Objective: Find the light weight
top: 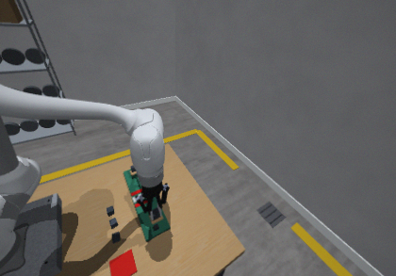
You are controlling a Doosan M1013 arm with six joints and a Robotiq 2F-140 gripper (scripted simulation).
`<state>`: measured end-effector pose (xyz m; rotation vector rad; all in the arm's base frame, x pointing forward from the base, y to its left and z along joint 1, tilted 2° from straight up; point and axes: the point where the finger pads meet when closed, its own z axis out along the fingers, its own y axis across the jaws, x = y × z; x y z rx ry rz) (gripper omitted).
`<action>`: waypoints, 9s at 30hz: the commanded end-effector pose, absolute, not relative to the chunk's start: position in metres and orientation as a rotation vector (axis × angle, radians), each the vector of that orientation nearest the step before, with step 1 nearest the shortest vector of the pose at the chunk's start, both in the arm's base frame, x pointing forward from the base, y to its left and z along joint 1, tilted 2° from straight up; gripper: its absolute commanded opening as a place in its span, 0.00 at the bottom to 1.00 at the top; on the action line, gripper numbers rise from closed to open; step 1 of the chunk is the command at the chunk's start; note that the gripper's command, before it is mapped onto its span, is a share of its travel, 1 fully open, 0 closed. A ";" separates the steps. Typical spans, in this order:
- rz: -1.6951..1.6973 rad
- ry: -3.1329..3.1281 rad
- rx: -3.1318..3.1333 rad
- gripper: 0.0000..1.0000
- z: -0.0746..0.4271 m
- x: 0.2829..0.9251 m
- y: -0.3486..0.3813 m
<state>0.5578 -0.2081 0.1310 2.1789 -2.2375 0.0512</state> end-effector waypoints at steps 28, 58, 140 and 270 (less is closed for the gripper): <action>0.051 -2.238 2.179 0.24 0.129 0.558 -0.208; 0.051 -2.238 2.179 0.24 0.115 0.558 -0.206; 0.051 -2.238 2.179 0.24 0.072 0.559 -0.196; 0.051 -2.238 2.179 1.00 0.248 0.548 -0.184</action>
